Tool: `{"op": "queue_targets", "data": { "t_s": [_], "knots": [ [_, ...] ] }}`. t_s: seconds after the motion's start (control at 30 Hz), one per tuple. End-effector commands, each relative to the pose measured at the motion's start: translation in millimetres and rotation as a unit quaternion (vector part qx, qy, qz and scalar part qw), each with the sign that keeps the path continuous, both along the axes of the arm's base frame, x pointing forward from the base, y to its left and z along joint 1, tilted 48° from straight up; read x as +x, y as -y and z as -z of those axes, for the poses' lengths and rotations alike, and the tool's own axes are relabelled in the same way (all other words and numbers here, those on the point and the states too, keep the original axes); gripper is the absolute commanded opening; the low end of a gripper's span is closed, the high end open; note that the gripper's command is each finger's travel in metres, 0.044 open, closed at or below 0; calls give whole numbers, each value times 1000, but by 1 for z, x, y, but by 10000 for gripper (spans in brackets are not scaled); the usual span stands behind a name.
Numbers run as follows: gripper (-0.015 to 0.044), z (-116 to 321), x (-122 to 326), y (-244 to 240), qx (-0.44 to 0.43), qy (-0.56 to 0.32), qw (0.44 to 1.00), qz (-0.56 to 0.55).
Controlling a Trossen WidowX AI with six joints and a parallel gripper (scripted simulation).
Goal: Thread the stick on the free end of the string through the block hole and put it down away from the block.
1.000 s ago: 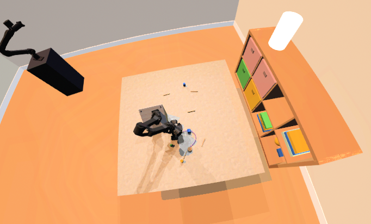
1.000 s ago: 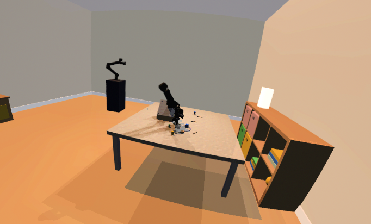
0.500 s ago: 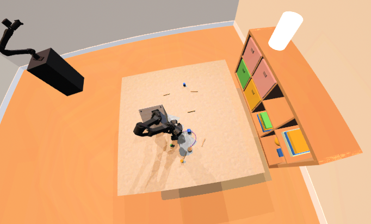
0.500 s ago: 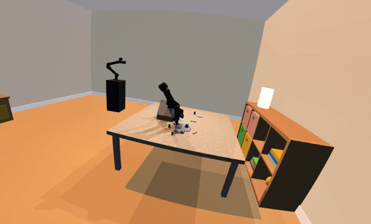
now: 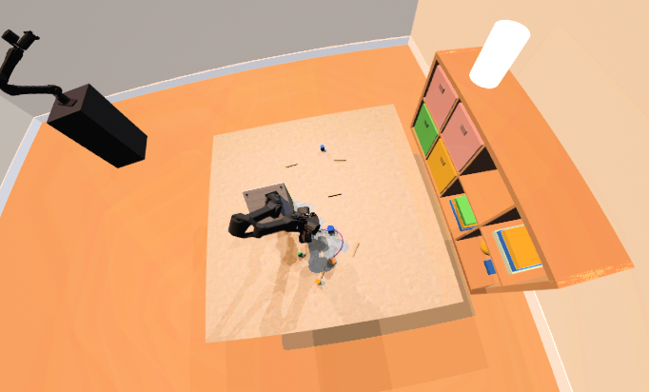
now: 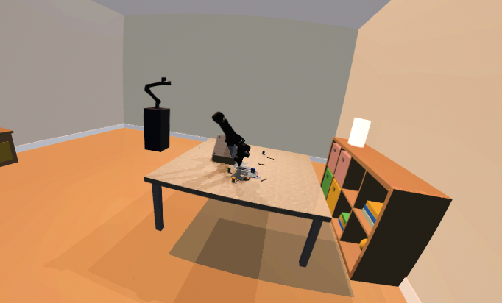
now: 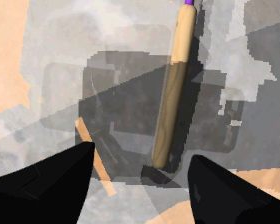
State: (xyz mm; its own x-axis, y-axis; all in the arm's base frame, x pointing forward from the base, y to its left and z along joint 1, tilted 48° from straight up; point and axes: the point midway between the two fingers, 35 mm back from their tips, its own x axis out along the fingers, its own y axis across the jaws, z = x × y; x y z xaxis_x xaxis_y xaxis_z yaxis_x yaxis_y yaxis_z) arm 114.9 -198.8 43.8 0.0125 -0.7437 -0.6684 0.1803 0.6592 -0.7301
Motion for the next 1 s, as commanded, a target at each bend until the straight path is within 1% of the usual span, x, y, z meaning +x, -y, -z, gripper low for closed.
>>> {"op": "queue_targets", "data": {
  "t_s": [0.0, 0.07, 0.43, 0.47, 0.63, 0.73, 0.83, 0.97],
  "knots": [
    [210, -41, 3, -31, -17, 8, 1000, 3],
    [210, -46, 1, -35, -20, 8, 1000, 2],
    [210, -46, 1, -35, -20, 8, 1000, 2],
    [236, -41, 0, -35, -16, 3, 1000, 0],
    [367, -41, 0, -35, -16, 3, 1000, 0],
    [440, -47, 2, -43, -14, 4, 1000, 1],
    [440, -60, 2, -56, -15, 4, 1000, 1],
    [440, -60, 2, -56, -15, 4, 1000, 1]
  ]
}}
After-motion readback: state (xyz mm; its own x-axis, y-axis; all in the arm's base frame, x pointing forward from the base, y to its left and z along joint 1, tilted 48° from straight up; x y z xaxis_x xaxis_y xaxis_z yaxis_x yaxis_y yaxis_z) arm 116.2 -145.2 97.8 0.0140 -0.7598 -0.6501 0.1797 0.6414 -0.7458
